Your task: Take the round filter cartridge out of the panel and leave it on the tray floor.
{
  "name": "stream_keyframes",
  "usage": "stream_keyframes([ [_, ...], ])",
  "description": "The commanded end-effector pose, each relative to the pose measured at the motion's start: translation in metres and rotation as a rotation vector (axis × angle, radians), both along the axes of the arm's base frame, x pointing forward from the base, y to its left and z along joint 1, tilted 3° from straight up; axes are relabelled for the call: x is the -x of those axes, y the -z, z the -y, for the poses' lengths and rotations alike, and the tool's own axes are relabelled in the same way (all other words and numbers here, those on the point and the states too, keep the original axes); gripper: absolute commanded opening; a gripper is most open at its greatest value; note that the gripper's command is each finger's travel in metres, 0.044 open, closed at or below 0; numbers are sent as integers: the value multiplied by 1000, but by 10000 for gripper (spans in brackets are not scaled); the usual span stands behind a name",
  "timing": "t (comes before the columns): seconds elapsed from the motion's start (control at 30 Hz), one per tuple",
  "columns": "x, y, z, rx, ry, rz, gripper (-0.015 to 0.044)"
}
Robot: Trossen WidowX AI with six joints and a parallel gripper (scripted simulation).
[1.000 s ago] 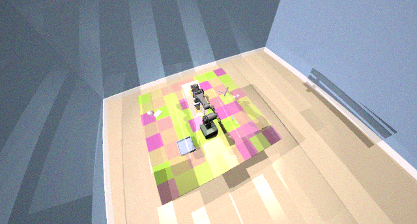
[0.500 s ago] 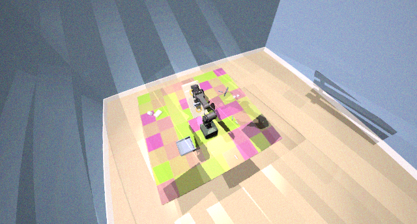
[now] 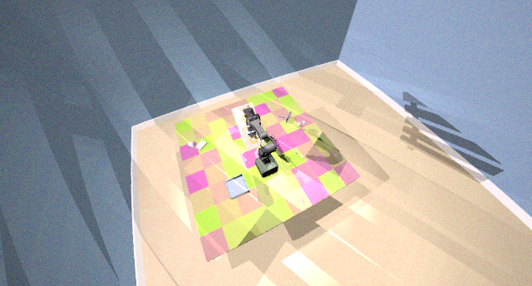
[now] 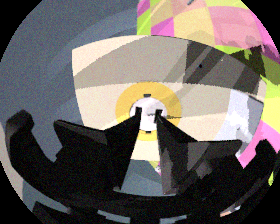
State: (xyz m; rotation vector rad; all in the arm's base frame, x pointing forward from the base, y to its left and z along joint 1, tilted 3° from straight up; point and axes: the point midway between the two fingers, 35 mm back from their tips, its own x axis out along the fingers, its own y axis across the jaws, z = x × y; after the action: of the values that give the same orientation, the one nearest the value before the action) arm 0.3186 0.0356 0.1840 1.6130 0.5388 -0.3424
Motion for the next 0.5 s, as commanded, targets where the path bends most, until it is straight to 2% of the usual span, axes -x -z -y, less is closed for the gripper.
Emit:
stream_keyframes([
  [0.0,-1,-1,0,-1,4,0,88],
  [0.47,-2,-2,0,-1,4,0,88],
])
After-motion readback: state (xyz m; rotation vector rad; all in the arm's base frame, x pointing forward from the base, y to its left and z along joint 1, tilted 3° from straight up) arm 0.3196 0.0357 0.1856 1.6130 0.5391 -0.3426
